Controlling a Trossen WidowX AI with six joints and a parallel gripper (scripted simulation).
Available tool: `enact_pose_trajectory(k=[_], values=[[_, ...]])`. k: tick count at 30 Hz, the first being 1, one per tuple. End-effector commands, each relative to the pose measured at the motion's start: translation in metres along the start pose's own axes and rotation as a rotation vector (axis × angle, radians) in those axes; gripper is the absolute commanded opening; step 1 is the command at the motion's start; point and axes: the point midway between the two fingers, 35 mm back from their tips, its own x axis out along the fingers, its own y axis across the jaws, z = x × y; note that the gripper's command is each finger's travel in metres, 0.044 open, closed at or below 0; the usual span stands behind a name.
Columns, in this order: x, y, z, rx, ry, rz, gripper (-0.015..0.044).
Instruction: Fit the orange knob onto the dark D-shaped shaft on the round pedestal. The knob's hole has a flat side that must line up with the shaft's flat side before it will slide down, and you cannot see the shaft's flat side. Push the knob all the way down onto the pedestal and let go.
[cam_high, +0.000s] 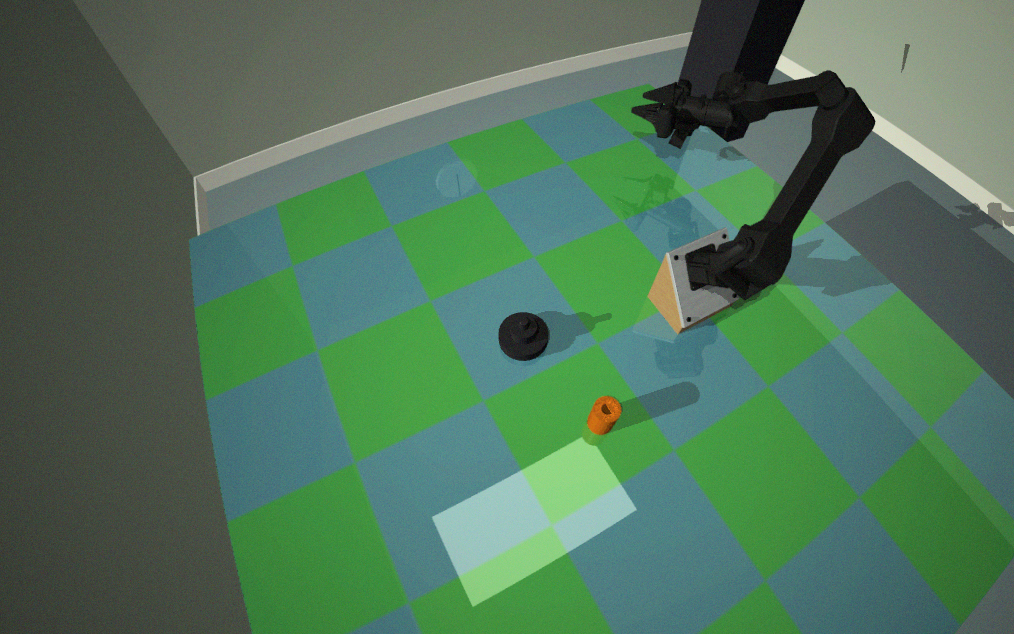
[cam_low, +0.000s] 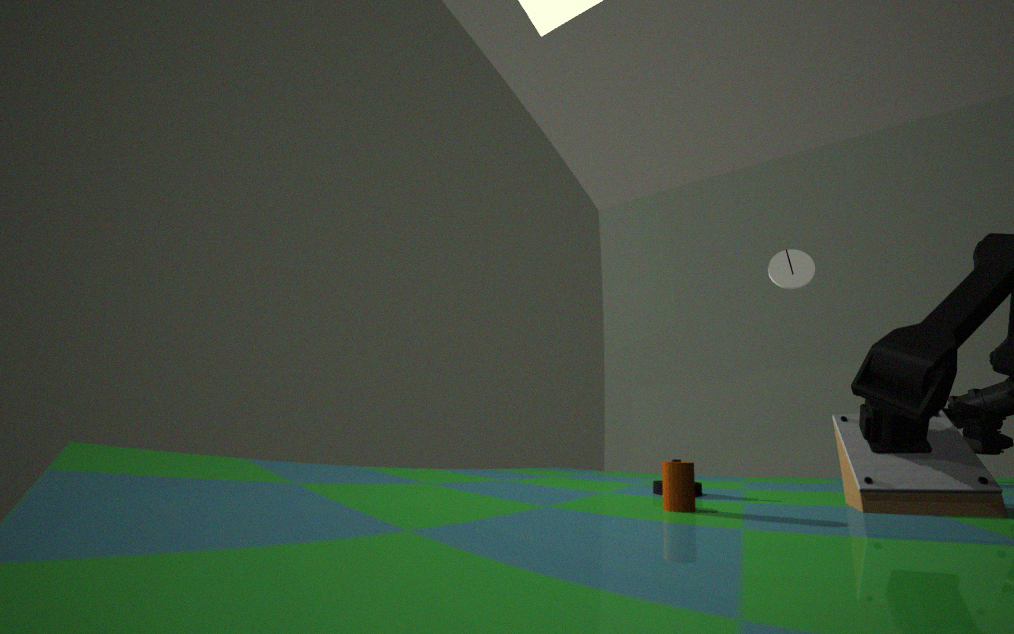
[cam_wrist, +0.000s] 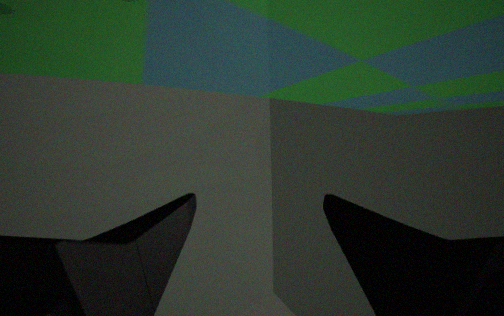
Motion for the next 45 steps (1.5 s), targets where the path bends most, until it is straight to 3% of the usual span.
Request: enact_pose_trajectory(k=[1, 10, 17, 25, 36, 45], values=[[0.000, 0.000, 0.000, 0.000, 0.000, 0.000, 0.0426], [0.038, -0.089, -0.094, -0.586, -0.106, -0.213, 0.0440], [0.066, -0.208, -0.150, -1.141, -0.142, -0.466, 0.0440], [0.069, -0.364, -0.167, -1.729, -0.085, -0.809, 0.0440], [0.006, -0.559, -0.114, -2.409, 0.204, -1.377, 0.0440], [-0.098, -0.657, -0.031, -2.775, 0.702, -1.938, 0.0440]])
